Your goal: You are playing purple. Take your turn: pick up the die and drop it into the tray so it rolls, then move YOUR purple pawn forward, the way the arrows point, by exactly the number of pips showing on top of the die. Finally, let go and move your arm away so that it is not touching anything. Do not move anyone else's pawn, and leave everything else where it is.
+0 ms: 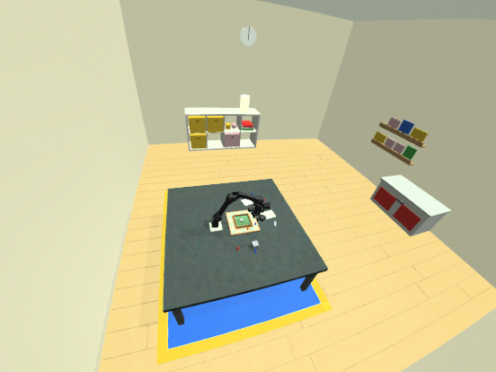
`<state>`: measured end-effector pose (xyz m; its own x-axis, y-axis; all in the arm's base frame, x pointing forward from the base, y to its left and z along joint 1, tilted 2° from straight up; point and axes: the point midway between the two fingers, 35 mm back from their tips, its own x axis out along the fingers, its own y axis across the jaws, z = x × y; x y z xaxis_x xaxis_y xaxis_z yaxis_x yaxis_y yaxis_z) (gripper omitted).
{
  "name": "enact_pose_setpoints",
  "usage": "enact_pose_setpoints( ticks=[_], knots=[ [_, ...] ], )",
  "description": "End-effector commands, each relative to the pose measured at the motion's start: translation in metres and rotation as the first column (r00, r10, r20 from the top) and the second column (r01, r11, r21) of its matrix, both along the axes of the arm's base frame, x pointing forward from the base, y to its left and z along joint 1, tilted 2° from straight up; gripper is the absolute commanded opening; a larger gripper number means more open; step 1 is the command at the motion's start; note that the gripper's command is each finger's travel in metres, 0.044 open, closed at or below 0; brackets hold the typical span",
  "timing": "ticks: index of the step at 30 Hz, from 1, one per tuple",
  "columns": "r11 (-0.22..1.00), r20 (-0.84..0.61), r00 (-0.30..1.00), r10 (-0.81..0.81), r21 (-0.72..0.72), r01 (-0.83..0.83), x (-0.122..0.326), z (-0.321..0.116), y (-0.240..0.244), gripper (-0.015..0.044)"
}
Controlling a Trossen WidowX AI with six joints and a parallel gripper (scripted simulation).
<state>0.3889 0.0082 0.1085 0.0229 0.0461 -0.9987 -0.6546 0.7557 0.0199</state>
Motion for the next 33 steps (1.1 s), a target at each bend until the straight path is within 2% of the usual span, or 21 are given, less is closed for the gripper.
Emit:
enact_pose_setpoints(
  ticks=[1, 33],
  knots=[
    [1.000, -0.003, 1.000, 0.016, -0.005, -0.016, 0.003, -0.007, -0.002, 0.0200],
    [1.000, -0.003, 1.000, 0.016, -0.004, -0.016, 0.003, -0.052, -0.001, 0.0200]
  ],
)
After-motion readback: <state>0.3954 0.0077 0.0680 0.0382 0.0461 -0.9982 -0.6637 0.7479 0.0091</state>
